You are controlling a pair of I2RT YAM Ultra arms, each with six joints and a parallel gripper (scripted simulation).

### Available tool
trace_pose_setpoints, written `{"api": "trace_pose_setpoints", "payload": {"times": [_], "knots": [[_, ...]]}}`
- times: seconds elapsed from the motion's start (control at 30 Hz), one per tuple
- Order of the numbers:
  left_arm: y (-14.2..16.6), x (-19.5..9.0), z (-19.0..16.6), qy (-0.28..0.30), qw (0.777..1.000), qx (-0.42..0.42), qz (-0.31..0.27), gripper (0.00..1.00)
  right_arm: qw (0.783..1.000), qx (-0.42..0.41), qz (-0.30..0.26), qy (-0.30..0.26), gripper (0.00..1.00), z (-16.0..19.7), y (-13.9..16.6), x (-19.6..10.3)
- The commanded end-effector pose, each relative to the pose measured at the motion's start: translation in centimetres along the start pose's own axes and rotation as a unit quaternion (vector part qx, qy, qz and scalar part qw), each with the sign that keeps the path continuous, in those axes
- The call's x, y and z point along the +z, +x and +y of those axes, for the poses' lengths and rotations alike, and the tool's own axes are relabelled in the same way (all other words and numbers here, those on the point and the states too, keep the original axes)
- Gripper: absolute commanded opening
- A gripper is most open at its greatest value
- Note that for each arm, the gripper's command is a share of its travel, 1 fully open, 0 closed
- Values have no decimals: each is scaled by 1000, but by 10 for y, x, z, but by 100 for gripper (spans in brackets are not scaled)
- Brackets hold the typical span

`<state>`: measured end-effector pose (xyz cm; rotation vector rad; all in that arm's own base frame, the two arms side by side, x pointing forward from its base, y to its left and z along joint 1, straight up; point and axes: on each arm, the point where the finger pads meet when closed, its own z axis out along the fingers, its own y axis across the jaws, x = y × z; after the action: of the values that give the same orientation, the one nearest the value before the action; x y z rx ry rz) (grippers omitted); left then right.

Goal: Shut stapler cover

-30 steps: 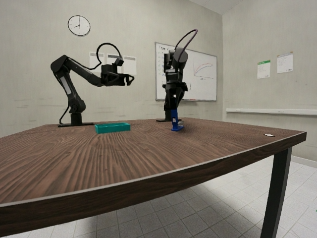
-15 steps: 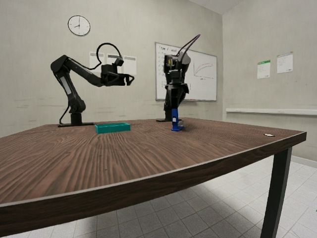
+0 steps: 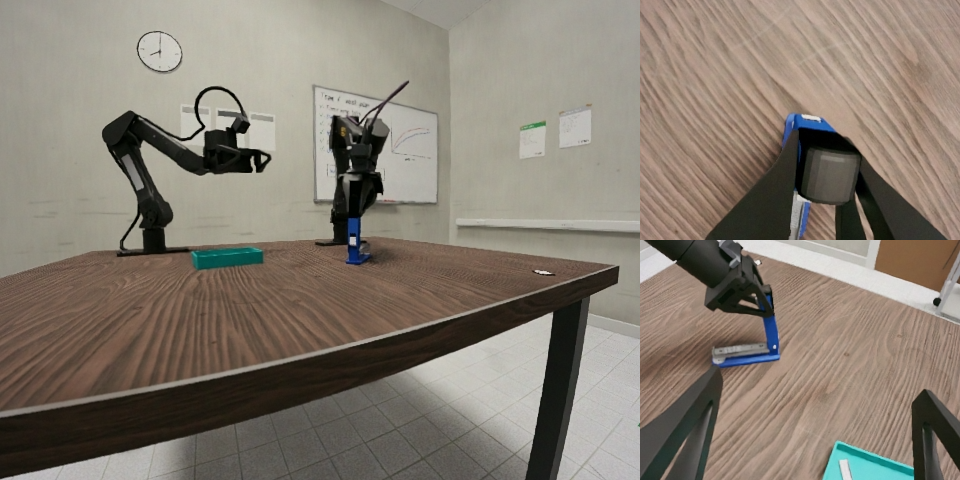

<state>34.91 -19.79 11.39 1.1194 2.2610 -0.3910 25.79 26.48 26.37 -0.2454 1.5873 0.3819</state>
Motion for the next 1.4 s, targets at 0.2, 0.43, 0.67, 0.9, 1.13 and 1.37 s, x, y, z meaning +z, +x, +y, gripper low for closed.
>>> {"api": "trace_pose_setpoints", "payload": {"times": [0.2,0.43,0.67,0.9,1.13,1.37], "knots": [[-4,-10,2,-2,997,2,-75,0,1000,13,-14,2,100,4,-14,2],[3,-14,2,-2,993,2,-121,0,1000,13,-14,2,100,4,-14,2],[8,-16,2,-2,988,3,-153,0,1000,13,-14,2,100,4,-14,2],[6,-16,1,-1,988,6,-157,0,1000,13,-14,2,100,4,-14,2],[5,-16,1,-1,988,6,-157,34,1000,13,-14,2,100,4,-14,2],[14,-18,0,3,989,4,-145,51,1000,13,-14,2,100,4,-14,2]]}}
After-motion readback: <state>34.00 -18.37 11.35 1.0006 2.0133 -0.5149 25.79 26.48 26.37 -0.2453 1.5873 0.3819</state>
